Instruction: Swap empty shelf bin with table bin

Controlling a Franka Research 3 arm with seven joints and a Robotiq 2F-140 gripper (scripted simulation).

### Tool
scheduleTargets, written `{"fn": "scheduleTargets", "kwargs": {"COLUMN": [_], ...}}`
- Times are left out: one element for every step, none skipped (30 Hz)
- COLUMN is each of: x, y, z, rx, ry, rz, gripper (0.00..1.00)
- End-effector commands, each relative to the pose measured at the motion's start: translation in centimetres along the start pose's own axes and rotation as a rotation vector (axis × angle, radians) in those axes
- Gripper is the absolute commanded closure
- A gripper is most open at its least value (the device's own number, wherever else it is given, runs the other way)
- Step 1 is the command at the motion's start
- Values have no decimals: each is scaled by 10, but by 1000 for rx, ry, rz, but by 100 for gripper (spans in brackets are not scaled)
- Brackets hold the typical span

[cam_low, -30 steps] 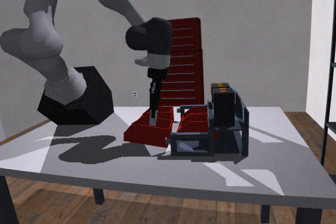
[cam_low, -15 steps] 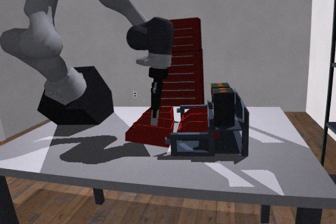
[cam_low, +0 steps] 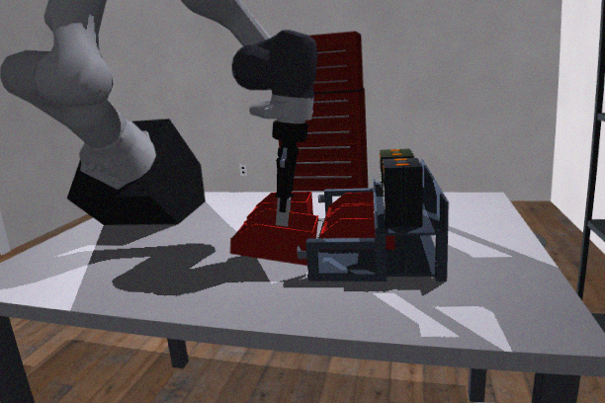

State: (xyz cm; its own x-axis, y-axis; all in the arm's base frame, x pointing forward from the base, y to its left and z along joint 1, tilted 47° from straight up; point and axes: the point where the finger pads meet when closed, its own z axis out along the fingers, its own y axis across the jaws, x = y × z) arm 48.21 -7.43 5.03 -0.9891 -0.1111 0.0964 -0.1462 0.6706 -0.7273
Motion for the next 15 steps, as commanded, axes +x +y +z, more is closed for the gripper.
{"fn": "scheduleTargets", "kwargs": {"x": [-2, -2, -3, -4, -5, -6, -7, -8, -9, -11, -12, -13, -14, -15, -16], "y": [0, 0, 0, 0, 0, 0, 0, 0, 0, 0, 0, 0, 0, 0, 0], "z": [-1, -1, -1, -1, -1, -1, -1, -2, -2, -2, -2, -2, -2, -3, -3], "rx": [3, 3, 3, 3, 3, 3, 3, 3, 3, 3, 3, 3, 3, 2, 2], "ry": [2, 2, 2, 2, 2, 2, 2, 1, 1, 1, 1, 1, 1, 1, 1], "rz": [1, 1, 1, 1, 1, 1, 1, 1, 1, 1, 1, 1, 1, 1, 1], "gripper": [100, 100, 100, 100, 100, 100, 100, 100, 100, 100, 100, 100, 100, 100, 100]}}
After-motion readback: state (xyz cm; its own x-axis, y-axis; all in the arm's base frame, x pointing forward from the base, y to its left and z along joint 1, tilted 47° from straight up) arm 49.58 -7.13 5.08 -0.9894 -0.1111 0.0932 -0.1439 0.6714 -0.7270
